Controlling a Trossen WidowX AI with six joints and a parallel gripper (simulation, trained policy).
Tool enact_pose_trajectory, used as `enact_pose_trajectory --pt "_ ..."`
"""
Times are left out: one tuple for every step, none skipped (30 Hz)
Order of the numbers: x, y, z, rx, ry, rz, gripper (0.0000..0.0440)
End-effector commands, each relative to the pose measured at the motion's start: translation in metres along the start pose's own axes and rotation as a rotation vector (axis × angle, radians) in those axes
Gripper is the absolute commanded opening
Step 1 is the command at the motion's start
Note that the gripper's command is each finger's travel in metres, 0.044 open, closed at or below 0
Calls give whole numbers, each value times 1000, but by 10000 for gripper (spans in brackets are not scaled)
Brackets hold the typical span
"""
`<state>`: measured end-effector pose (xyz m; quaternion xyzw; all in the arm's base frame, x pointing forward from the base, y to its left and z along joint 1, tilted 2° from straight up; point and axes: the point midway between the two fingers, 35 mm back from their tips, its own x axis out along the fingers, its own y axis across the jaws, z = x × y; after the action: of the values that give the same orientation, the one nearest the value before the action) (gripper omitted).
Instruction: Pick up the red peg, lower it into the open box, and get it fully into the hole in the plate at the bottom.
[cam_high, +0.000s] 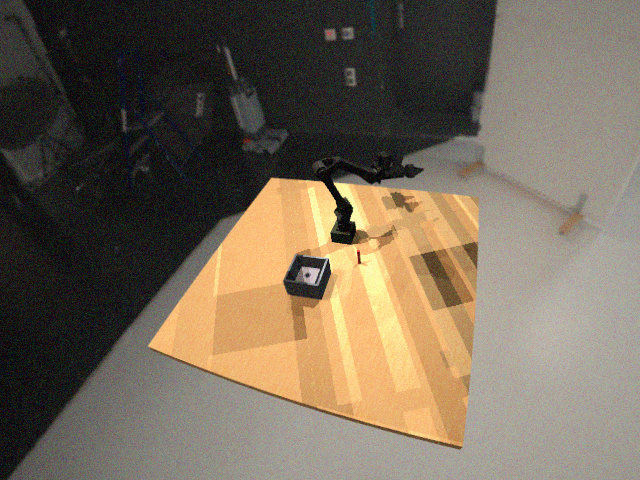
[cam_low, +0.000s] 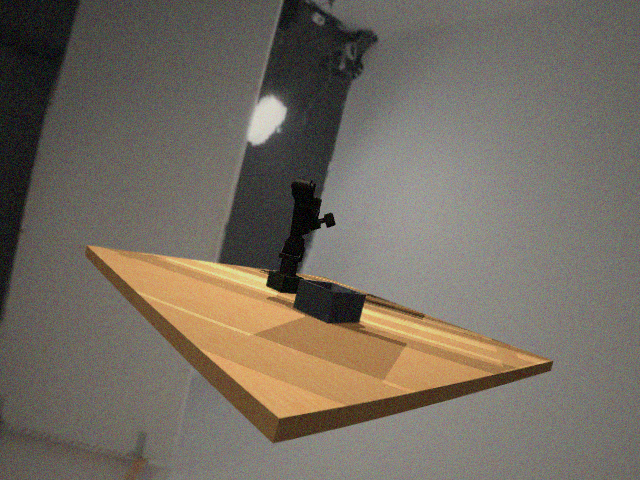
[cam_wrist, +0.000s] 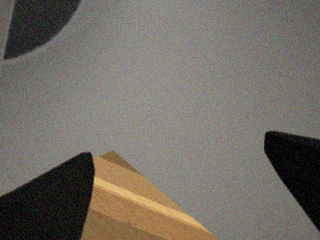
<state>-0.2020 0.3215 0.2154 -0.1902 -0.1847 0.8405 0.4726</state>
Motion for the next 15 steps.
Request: enact_pose_trajectory --pt "0 -6 0 14 6 -16 415" --pt "1 -14 0 32 13 -33 429" --pt "1 -23 -1 56 24 -53 439" --pt "1 -31 -4 82 38 -71 440" --pt "1 -40 -6 108 53 -90 440" --pt "1 -49 -9 133 67 -109 440" --pt "0 -59 -12 159 80 -129 440" --pt "-1 -68 -15 184 93 -149 440" --pt "-2 -77 -18 210 106 -169 440" --pt "-4 -86 -21 235 119 -189 440" --pt "-5 -95 -24 261 131 -210 440" --pt "-8 -104 -27 286 143 -231 440" --pt "-10 -113 -31 312 155 -252 440" --pt "-13 -121 -34 337 167 -273 440" --pt "-16 -130 -37 363 178 -294 440"
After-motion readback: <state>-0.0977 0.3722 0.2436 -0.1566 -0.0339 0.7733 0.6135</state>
